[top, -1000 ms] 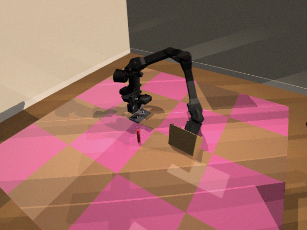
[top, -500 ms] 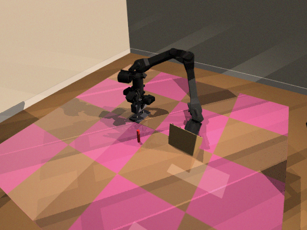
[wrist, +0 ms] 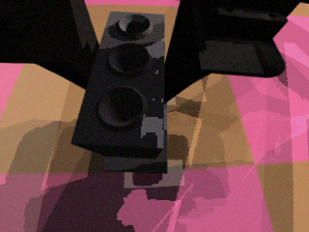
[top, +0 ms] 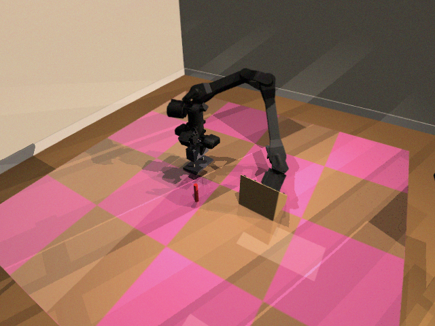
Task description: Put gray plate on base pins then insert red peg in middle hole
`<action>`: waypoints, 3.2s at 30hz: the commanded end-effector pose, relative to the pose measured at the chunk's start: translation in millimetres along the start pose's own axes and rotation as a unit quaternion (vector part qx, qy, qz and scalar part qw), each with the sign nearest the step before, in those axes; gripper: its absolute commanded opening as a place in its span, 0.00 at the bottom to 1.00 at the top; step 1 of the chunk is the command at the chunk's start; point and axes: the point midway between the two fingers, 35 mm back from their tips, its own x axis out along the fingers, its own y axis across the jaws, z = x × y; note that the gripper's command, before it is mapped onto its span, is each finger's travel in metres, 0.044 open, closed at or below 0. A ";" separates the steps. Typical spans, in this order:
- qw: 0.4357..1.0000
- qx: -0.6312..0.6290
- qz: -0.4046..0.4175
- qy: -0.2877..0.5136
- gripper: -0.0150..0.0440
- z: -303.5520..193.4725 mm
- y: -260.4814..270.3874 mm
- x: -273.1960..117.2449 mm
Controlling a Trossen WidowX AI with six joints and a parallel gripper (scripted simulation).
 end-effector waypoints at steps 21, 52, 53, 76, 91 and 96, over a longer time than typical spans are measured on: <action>1.000 -0.001 -0.001 0.002 0.25 -1.6 -0.8 24.8; 1.000 0.002 -0.003 0.000 0.83 -1.9 -2.3 35.9; 1.000 0.002 -0.003 0.000 0.88 -1.9 -2.3 35.9; 1.000 -0.002 -0.001 0.000 1.00 0.9 -6.6 -80.8; 0.872 0.490 0.006 -0.016 1.00 81.1 35.6 -88.9; 0.757 0.654 0.012 -0.016 1.00 107.6 56.9 -90.1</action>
